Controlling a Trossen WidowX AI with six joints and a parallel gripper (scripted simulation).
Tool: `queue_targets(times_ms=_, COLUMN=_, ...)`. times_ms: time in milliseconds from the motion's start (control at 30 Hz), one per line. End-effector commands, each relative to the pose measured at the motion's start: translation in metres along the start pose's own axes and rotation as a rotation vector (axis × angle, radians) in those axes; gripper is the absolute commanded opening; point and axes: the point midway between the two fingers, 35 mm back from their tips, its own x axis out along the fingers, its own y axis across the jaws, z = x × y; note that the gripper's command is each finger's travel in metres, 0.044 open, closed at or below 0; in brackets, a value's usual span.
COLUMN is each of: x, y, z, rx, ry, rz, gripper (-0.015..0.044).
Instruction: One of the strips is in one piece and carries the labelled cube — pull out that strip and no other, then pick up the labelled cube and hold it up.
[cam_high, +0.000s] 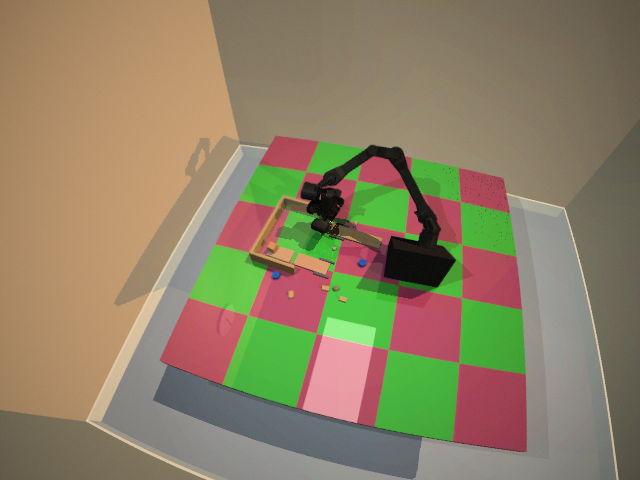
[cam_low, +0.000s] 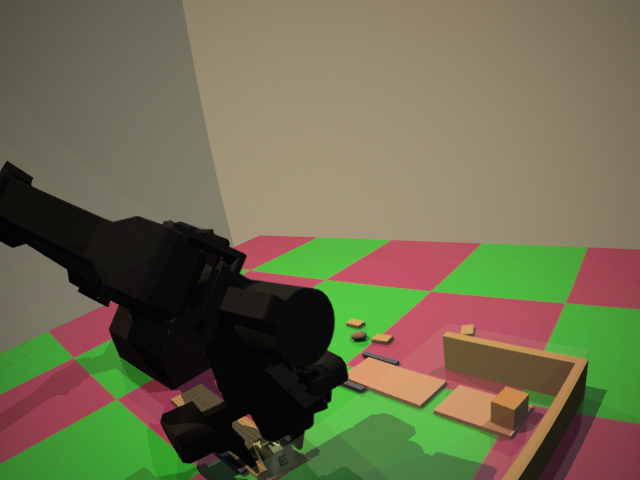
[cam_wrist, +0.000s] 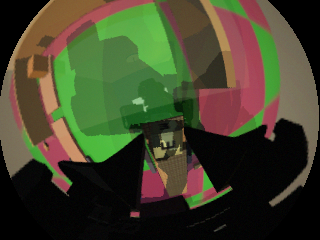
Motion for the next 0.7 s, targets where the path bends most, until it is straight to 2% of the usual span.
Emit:
queue_targets(times_ms=0, x=0.000, y=0.000, z=0.000, rx=0.000, ry=0.000, rz=0.000, gripper=0.0224)
queue_targets(times_ms=100, x=0.000, y=0.000, z=0.000, rx=0.000, ry=0.000, rz=0.000, gripper=0.0145)
queue_targets(times_ms=333, x=0.000, y=0.000, z=0.000, rx=0.000, ry=0.000, rz=0.000, gripper=0.0098)
queue_targets(times_ms=467, x=-0.002, y=0.000, z=-0.003, rx=0.000, ry=0.000, rz=0.000, gripper=0.0000)
queue_targets(times_ms=667, x=-0.021, y=0.000, z=-0.027, rx=-0.005, ry=0.003, rz=-0.001, gripper=0.0000)
